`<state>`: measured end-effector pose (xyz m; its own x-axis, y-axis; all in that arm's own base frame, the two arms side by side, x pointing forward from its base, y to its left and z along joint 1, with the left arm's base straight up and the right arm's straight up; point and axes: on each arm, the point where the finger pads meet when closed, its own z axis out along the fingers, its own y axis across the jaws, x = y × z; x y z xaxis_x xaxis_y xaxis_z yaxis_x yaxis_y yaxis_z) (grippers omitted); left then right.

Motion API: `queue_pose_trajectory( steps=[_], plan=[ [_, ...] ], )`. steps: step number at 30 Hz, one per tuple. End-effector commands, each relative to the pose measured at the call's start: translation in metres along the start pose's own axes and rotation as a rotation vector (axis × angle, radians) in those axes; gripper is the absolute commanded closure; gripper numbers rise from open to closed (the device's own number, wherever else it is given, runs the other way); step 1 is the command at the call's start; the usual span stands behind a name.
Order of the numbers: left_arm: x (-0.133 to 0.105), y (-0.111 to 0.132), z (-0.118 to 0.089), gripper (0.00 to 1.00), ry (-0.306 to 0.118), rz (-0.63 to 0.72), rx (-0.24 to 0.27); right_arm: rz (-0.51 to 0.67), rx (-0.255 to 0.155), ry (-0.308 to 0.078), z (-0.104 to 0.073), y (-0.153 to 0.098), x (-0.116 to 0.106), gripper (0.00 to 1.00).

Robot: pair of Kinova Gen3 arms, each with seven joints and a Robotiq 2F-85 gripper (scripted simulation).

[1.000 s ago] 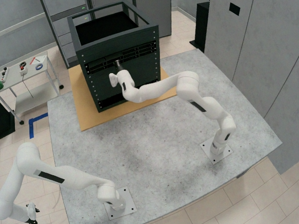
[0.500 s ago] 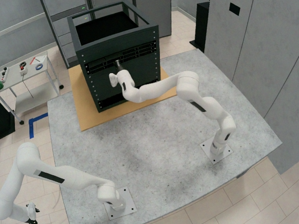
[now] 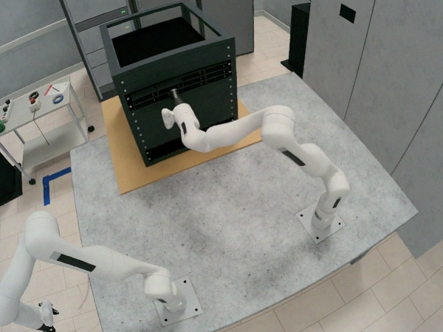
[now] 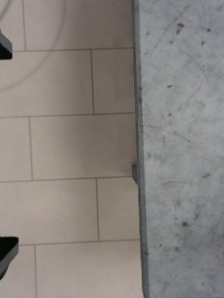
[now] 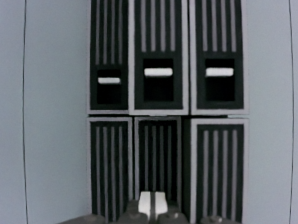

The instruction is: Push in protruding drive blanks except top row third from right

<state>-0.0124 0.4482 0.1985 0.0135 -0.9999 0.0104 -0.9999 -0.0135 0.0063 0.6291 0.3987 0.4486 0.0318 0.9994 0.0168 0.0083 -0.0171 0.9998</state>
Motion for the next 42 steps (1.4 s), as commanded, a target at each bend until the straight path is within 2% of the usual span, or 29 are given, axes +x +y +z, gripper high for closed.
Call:
queue_pose_trajectory(
  steps=[1,8,11,15,17,25,29,32,42],
  plan=[
    [-0.002,0.000,-0.002,0.002,-0.010,-0.014,0.006,-0.007,-0.003,0.002,0.002,0.002,0.000,0.903],
    [-0.002,0.000,-0.002,0.002,-0.010,-0.014,0.006,-0.008,-0.003,0.001,0.000,0.002,0.000,0.903],
    [-0.002,0.000,-0.002,0.002,-0.010,-0.014,0.006,-0.008,-0.002,0.001,-0.007,0.002,0.000,0.903],
    [-0.002,0.000,-0.002,0.002,-0.010,-0.014,0.006,-0.008,-0.002,0.001,-0.025,0.001,0.000,0.903],
    [-0.002,0.000,-0.002,0.002,-0.010,-0.014,0.006,-0.008,-0.002,0.001,-0.025,0.001,0.000,0.903],
    [-0.002,0.000,-0.002,0.002,-0.010,-0.014,0.006,-0.008,-0.002,0.001,-0.072,0.001,-0.001,0.903],
    [-0.002,0.000,-0.002,0.002,-0.010,-0.014,0.006,-0.008,-0.002,0.001,-0.088,0.001,-0.001,0.903],
    [-0.002,0.000,-0.002,0.002,-0.010,-0.014,0.006,-0.008,-0.002,0.001,-0.093,0.001,-0.001,0.903],
    [-0.002,0.000,-0.002,0.002,-0.010,-0.014,0.006,-0.008,-0.002,0.001,-0.094,0.001,-0.001,0.903]
  ],
)
